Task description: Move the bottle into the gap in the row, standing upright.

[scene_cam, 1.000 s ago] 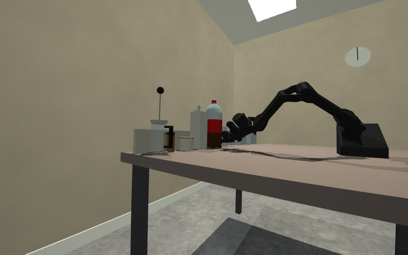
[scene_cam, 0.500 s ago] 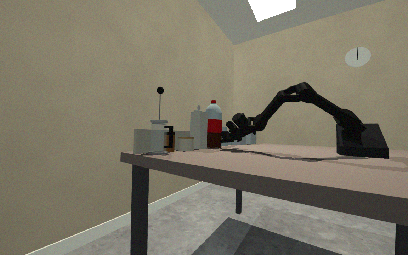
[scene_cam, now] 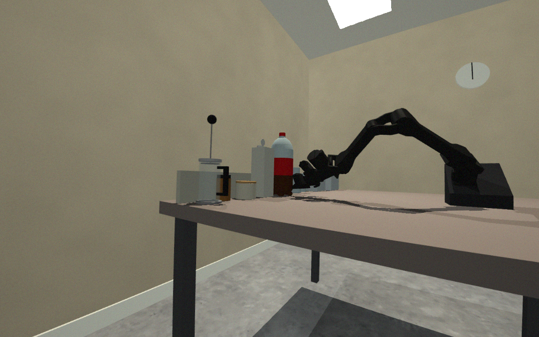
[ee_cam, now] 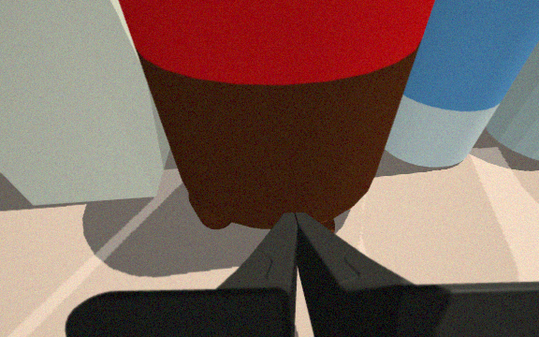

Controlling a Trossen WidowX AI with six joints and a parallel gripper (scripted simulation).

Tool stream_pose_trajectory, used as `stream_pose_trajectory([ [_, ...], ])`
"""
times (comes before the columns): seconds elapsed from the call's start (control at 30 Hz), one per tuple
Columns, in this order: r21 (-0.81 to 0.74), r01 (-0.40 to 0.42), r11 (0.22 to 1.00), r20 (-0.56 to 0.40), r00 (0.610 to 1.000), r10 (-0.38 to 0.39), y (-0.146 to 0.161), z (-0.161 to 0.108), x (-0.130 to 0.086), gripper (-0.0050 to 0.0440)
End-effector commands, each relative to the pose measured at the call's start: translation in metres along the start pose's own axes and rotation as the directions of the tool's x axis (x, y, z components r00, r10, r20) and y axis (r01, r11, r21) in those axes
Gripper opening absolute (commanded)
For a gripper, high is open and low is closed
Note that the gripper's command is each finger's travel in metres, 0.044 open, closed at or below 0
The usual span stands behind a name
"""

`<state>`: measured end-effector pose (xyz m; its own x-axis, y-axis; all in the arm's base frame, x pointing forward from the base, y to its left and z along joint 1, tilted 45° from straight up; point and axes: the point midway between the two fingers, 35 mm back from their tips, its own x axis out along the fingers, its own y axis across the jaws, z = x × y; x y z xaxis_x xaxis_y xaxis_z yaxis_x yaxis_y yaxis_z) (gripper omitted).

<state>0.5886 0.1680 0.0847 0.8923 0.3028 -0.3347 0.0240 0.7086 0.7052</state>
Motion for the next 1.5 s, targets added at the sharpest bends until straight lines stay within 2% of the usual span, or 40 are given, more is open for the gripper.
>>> stream_pose_trajectory([
  [0.0,-0.004,-0.020,1.000,0.024,1.000,0.020,0.012,0.010,-0.009,-0.0050],
  [1.47,-0.003,-0.018,1.000,0.022,1.000,0.018,0.006,-0.019,-0.067,-0.0050],
])
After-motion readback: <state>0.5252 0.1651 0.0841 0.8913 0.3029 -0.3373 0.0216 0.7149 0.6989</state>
